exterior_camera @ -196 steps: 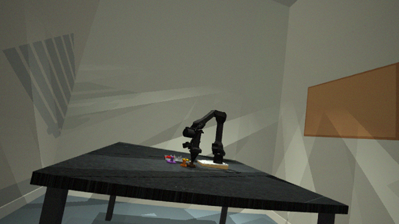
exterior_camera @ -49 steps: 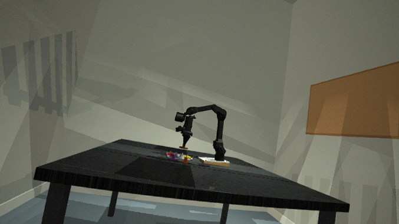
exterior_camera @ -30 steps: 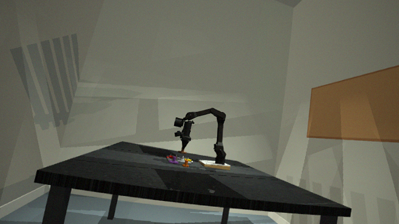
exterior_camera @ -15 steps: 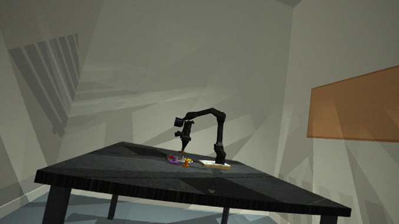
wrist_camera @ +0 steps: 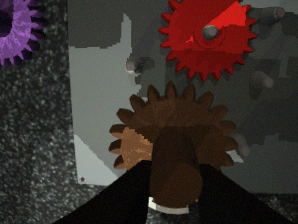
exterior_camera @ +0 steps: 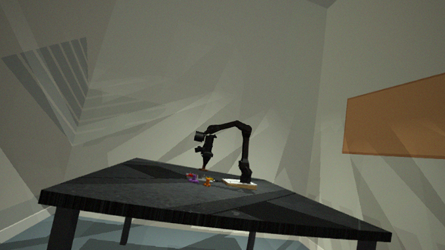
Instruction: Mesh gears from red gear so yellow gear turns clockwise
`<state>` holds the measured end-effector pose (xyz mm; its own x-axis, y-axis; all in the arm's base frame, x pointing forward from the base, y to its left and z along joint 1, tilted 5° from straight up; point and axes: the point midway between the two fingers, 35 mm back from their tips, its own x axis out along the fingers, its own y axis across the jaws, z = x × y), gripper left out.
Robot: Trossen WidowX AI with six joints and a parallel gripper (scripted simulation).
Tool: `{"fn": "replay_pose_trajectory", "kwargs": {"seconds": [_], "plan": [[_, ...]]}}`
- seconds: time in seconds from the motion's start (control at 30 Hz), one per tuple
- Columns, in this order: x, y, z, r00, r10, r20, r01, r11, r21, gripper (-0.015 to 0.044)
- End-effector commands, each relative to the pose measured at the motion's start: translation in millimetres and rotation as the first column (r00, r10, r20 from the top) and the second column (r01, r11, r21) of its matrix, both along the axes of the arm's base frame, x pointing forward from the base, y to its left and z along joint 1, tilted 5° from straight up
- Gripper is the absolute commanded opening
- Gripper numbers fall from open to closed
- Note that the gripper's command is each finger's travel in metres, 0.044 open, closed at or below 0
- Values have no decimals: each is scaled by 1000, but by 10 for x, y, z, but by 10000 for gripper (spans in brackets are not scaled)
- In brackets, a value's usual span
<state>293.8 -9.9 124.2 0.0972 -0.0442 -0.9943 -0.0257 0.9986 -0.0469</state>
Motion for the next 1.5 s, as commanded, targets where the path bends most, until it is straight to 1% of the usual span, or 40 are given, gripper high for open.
{"fn": "replay_pose_trajectory", "kwargs": {"seconds": [0.0, 0.4, 0.73, 0.9, 1.1, 1.47], "plan": [[5, 6, 15, 1000, 4, 3, -4, 1000, 4, 0], [8, 6, 7, 1000, 9, 3, -9, 1000, 3, 0], [15, 2, -113, 993, 116, -2, -116, 993, -7, 0], [23, -6, -189, 991, 136, -3, -136, 991, -9, 0], [37, -10, -273, 995, 96, -1, -96, 995, -5, 0], [49, -9, -442, 997, -75, 6, 75, 997, 12, 0]]}}
